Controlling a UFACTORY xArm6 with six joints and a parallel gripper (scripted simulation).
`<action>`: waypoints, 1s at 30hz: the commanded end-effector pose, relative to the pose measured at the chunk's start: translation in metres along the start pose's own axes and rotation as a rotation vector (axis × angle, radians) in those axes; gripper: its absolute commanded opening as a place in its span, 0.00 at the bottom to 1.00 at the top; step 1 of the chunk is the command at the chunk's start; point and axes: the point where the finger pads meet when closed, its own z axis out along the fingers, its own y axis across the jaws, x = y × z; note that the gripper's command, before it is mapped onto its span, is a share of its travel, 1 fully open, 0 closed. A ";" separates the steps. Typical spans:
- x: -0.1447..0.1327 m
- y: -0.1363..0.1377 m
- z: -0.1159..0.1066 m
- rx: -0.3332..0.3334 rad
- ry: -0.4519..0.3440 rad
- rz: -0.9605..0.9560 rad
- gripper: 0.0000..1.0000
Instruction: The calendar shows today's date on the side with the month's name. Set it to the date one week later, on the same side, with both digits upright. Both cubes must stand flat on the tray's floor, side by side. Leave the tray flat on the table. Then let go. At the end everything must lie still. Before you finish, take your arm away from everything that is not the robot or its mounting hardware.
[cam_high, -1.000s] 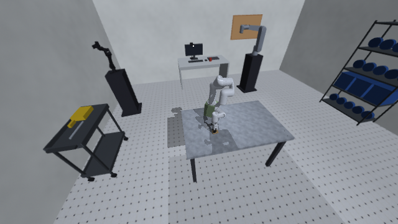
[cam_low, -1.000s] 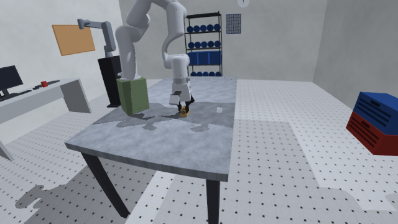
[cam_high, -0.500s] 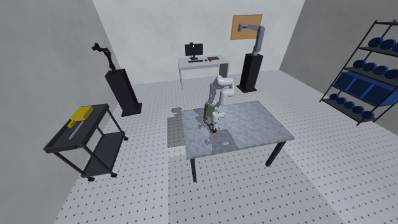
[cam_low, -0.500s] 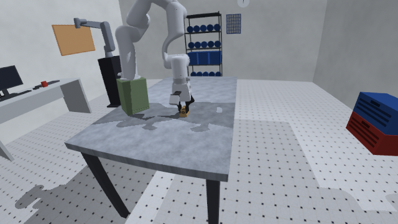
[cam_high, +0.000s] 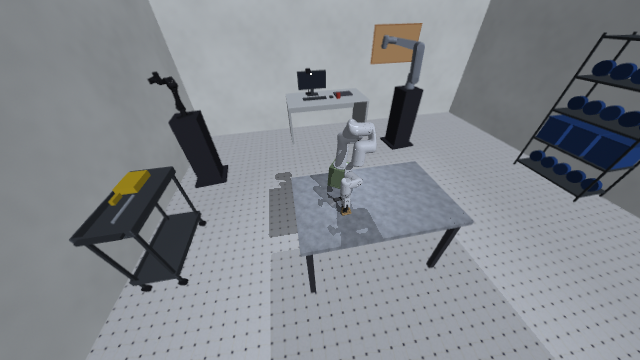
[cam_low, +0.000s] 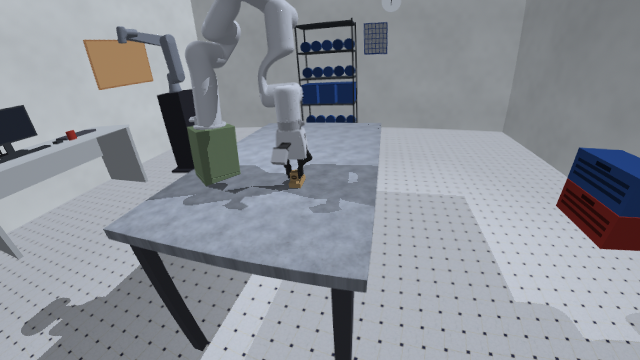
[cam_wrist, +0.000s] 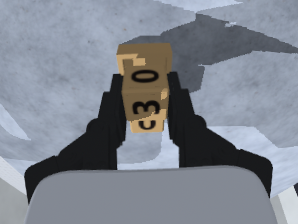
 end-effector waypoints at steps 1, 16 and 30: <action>0.000 -0.002 -0.019 -0.001 0.001 0.000 0.27; 0.000 -0.002 -0.072 -0.001 0.001 0.000 0.27; 0.000 -0.002 -0.088 -0.001 0.001 0.000 0.27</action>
